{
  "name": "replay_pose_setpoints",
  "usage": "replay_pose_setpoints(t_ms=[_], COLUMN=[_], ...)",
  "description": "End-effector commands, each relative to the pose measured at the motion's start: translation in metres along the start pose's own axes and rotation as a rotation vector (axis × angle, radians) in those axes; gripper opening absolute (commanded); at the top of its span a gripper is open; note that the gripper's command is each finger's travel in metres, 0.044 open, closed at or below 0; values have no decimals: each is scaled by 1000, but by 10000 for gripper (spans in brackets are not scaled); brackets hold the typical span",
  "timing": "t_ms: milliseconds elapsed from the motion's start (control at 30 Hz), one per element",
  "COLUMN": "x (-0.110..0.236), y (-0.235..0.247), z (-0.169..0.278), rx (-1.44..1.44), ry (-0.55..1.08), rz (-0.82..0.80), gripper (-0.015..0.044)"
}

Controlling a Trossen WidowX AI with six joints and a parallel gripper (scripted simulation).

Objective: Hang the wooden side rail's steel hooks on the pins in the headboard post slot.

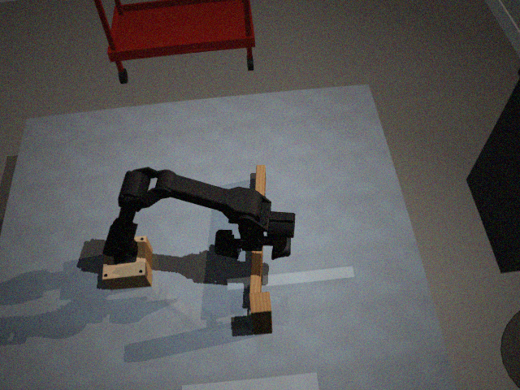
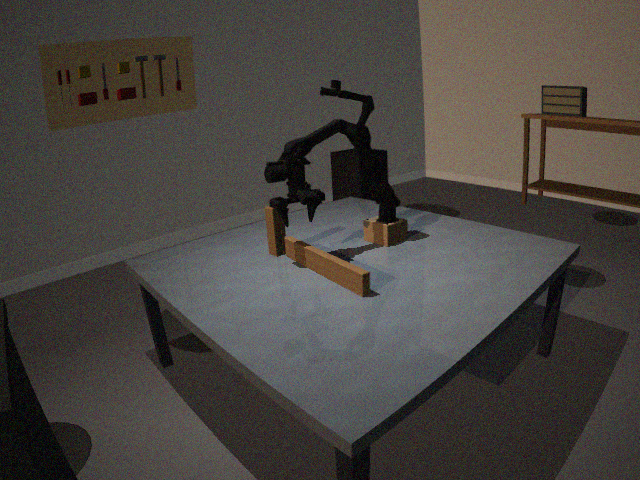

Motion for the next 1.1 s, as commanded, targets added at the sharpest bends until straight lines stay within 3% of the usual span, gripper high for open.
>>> replay_pose_setpoints(t_ms=[0,1067], x=[-28,-72], y=[-1,-1], z=[0,-1], rx=[9,9], ry=[-8,-8], rz=[-14,-14], gripper=[440,440])
Point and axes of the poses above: the point midway between the two fingers, 35 mm back from their tips, its own x axis back along the fingers, its own y axis across the jaws, z = x × y, the point moved 5 cm from there along x, back along the fingers, and after that the axes turned 2 degrees about x, right-handed, at the moved point
